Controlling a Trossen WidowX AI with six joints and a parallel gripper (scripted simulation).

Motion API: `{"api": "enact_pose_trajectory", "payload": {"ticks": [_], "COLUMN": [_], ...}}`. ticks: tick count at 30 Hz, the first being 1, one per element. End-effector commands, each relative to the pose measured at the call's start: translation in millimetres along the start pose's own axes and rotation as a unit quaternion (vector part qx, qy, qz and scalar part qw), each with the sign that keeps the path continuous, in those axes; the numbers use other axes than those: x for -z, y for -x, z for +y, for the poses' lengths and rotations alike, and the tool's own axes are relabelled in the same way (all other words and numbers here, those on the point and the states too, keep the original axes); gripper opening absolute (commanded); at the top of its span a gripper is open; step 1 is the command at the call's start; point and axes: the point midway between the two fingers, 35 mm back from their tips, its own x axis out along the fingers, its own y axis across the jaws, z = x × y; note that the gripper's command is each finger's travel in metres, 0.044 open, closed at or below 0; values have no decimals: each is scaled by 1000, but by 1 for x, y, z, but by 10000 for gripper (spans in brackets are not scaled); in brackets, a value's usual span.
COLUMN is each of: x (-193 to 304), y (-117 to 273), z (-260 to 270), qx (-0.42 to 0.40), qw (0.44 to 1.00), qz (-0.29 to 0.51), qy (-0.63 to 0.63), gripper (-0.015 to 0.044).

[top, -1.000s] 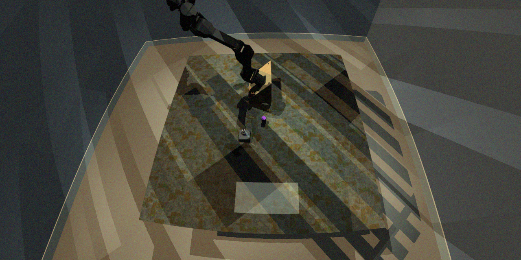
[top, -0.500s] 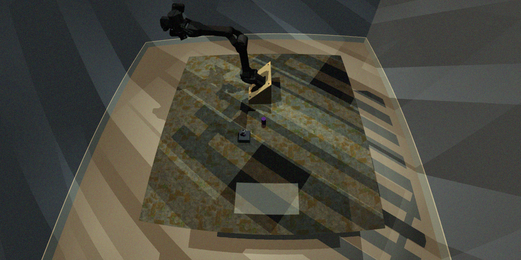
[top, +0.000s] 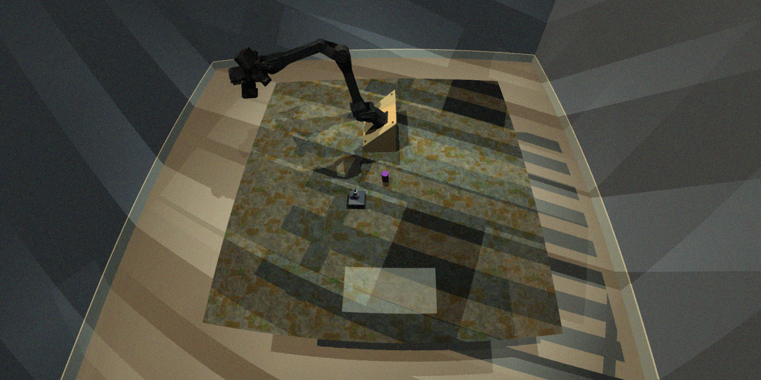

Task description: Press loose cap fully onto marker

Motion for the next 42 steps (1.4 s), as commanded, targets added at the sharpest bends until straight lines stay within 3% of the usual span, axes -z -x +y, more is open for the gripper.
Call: {"api": "enact_pose_trajectory", "payload": {"ticks": [1,8,15,23,28,35,42], "x": [1,4,24,40,66,131,217], "y": [-1,34,106,163,221,324,412], "z": [70,185,274,320,354,381,370], "qx": [-91,-246,-389,-469,-530,-604,-631], "qw": [996,969,919,879,841,776,724], "qz": [-2,-2,-4,-2,15,52,78], "qy": [1,8,59,82,109,175,268], "gripper": [240,240,240,240,240,240,240]}}
